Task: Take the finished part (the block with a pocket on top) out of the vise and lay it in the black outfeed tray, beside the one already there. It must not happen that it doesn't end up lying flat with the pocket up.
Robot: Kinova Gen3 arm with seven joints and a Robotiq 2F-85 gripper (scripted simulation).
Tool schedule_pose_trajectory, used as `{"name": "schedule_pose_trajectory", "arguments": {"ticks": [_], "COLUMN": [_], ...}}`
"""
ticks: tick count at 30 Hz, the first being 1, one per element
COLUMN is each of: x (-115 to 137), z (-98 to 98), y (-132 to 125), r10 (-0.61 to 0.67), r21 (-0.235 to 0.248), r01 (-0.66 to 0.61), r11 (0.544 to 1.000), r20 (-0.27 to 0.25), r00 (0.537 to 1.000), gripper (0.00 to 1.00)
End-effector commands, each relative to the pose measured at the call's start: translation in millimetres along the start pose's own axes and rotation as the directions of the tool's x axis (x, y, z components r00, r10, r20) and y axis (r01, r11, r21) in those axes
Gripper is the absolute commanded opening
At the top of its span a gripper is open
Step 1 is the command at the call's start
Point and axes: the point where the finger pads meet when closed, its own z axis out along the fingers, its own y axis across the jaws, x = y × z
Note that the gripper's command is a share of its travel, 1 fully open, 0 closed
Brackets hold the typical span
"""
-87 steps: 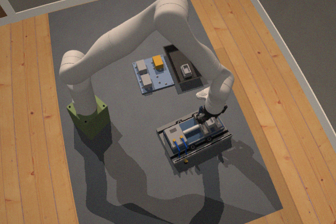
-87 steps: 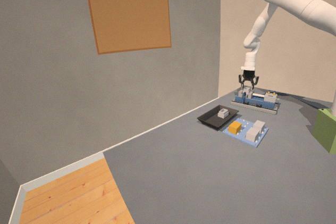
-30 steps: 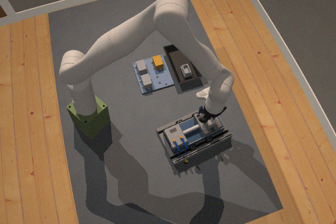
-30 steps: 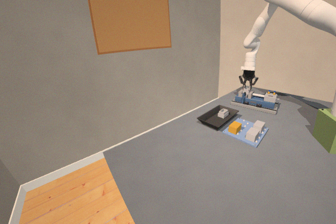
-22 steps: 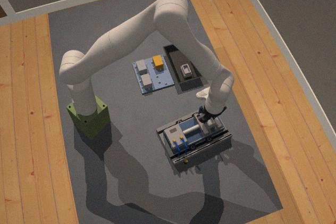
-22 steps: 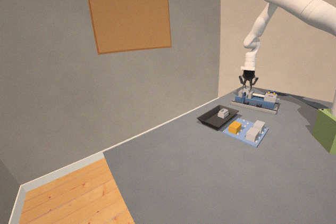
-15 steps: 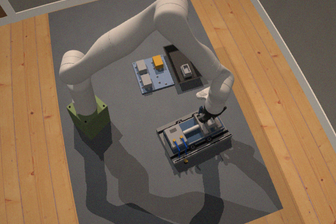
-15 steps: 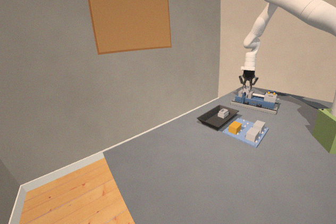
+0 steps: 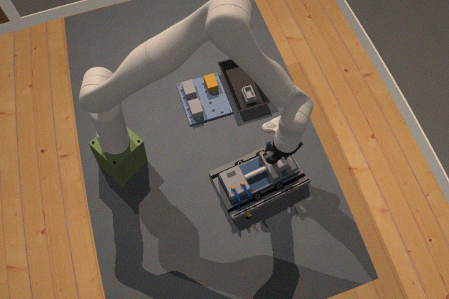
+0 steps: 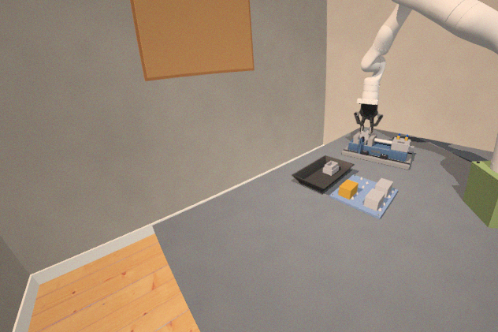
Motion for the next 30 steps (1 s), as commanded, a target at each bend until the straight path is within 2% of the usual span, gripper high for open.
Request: {"name": "schedule_pose_trajectory", "arguments": {"ticks": [1,19,30], "x": [0,0,0], "z": [-0.6,-10.7,-30.8], "y": [0,0,0], "r10": [0.000,0.000,0.000], "r21": [-0.001,-0.001,-0.001], "r01": [0.000,0.000,0.000], "r11": [1.000,1.000,1.000], "r20": [0.001,0.001,0.001], "r00": [1.000,1.000,1.000], "gripper": [0.00,0.00,0.00]}}
